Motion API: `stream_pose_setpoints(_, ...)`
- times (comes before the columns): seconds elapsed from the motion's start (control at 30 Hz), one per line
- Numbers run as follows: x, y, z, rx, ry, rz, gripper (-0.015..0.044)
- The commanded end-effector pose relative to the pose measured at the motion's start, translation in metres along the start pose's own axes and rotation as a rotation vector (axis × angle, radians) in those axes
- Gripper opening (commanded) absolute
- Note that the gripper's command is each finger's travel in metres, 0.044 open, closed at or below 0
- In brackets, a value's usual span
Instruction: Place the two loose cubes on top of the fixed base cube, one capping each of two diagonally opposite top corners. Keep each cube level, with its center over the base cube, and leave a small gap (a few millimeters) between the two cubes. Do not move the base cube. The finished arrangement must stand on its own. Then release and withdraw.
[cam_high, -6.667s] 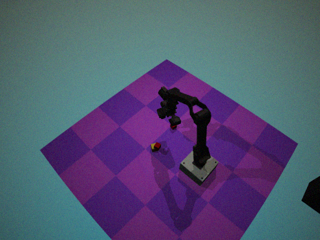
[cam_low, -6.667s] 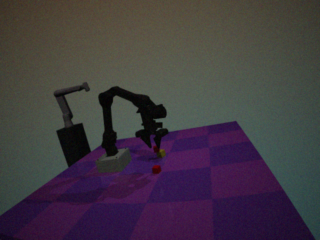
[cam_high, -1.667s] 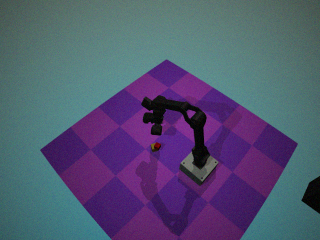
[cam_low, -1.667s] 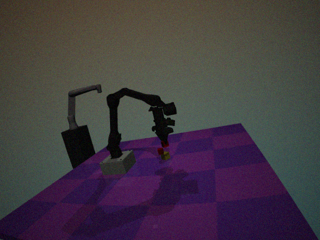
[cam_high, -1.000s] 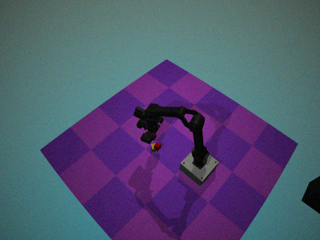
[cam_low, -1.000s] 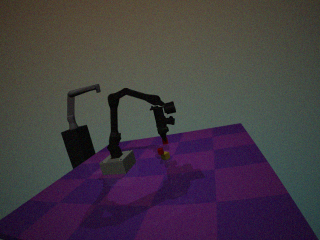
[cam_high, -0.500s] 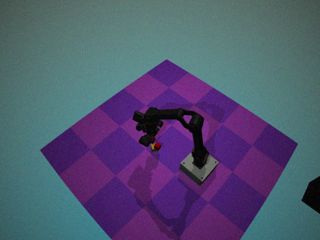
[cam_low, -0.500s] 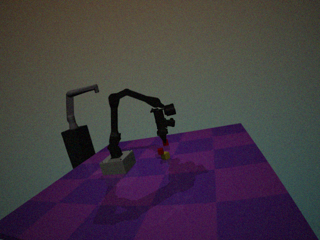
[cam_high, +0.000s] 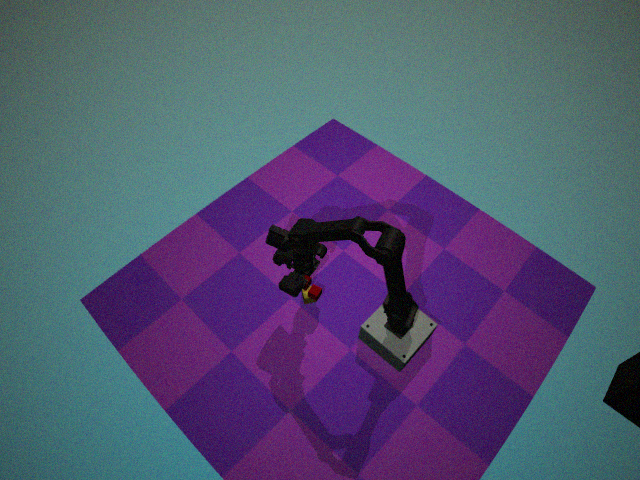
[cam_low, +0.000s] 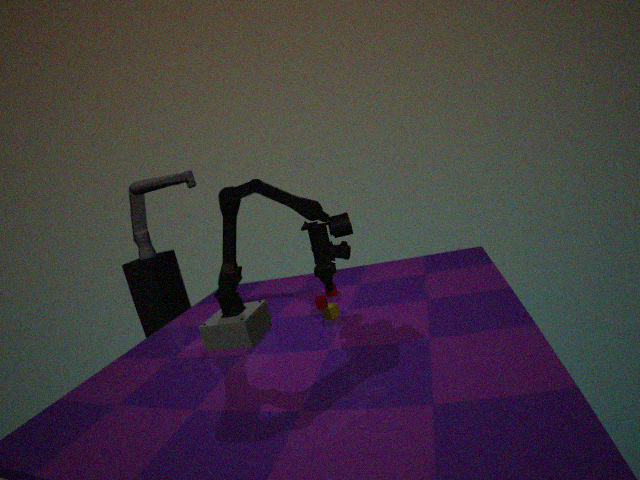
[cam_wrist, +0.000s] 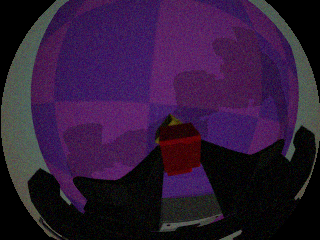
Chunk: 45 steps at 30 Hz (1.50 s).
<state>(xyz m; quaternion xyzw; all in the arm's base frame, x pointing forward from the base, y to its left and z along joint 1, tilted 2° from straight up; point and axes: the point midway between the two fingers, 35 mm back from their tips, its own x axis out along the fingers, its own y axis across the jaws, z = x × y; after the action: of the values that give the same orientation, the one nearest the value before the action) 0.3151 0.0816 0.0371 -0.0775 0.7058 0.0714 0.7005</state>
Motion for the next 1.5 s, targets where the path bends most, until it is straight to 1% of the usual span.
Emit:
stream_pose_setpoints(0.0, 0.003, 0.001, 0.000, 0.004, 0.000, 0.004, 0.0105)
stream_pose_setpoints(0.3, 0.029, 0.001, 0.001, -0.001, 0.000, 0.004, 0.0105)
stream_pose_setpoints(1.2, 0.031, 0.001, 0.001, -0.001, 0.000, 0.004, 0.0105)
stream_pose_setpoints(1.33, 0.031, 0.001, 0.001, -0.001, 0.000, 0.004, 0.0205)
stream_pose_setpoints(1.47, 0.031, 0.001, 0.001, -0.001, 0.000, 0.004, 0.0205)
